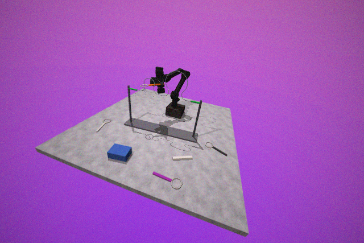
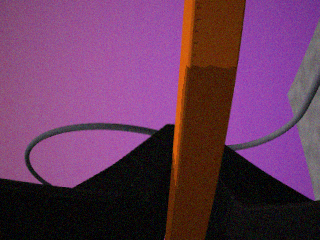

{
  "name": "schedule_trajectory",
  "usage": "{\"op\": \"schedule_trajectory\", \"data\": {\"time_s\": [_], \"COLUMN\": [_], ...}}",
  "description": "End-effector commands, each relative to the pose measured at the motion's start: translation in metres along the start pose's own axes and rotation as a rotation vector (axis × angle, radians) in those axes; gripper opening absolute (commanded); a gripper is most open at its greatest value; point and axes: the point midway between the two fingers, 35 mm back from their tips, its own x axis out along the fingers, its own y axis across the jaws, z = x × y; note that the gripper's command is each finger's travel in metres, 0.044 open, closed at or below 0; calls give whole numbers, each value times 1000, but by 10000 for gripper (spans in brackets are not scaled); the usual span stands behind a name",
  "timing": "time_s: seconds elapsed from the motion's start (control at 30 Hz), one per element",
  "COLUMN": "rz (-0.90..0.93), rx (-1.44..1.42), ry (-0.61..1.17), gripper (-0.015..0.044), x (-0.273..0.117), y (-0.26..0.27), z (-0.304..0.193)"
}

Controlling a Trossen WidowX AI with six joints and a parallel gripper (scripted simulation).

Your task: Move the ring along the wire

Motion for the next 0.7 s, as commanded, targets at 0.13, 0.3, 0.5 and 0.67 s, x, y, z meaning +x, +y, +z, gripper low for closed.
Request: {"op": "schedule_trajectory", "data": {"time_s": [0.13,0.3,0.5,0.67], "rz": [6,-6,-29,-49], "rx": [7,-12,-46,-78], "ry": [5,4,3,2], "gripper": [-150,-150,-150,-150], "x": [-1,-1,-1,-1], "y": [11,12,11,10], "z": [0,1,1,1]}}
